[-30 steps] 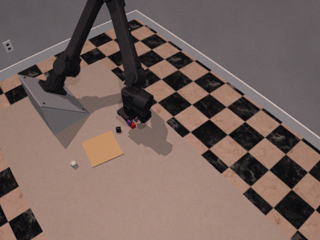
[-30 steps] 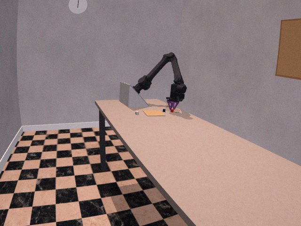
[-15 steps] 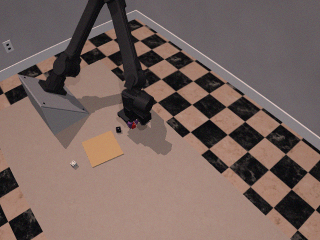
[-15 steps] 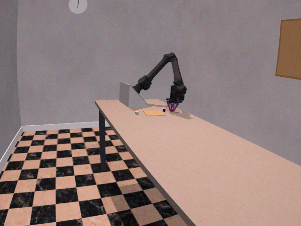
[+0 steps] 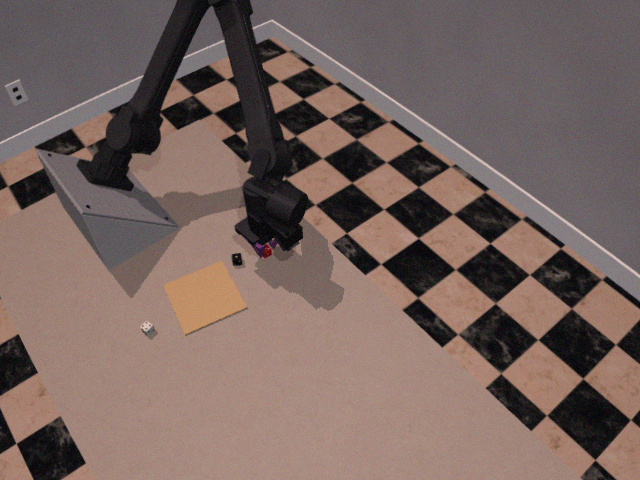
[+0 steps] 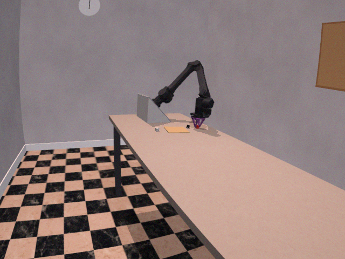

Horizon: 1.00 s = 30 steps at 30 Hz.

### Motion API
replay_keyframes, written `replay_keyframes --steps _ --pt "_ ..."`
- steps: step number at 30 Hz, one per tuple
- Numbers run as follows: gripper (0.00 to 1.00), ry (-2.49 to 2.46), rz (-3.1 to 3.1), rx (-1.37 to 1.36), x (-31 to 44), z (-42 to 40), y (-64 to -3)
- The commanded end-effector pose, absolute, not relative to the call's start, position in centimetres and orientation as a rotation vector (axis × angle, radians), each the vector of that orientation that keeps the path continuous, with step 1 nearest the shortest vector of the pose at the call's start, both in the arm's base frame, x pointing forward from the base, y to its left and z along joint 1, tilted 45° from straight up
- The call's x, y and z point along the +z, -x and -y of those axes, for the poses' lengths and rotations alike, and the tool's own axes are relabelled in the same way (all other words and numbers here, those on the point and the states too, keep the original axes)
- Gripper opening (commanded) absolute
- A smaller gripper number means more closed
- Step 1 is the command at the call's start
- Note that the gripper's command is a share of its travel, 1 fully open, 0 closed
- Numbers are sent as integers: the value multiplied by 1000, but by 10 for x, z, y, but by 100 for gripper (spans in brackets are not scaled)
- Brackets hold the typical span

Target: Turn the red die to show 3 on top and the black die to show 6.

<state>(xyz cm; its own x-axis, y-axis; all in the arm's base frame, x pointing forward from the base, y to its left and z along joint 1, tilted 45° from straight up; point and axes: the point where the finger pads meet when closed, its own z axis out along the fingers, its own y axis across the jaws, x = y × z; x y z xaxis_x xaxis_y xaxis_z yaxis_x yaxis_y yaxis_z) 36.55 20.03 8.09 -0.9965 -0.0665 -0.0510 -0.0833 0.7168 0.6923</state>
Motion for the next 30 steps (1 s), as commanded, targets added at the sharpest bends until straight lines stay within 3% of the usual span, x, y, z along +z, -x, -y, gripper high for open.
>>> replay_keyframes --steps 1,18,19,30 --pt "35 93 -2889 1162 76 -197 -369" --pt "35 94 -2889 1162 76 -197 -369" --pt "15 94 -2889 1162 76 -197 -369" --pt "15 94 -2889 1161 76 -197 -369"
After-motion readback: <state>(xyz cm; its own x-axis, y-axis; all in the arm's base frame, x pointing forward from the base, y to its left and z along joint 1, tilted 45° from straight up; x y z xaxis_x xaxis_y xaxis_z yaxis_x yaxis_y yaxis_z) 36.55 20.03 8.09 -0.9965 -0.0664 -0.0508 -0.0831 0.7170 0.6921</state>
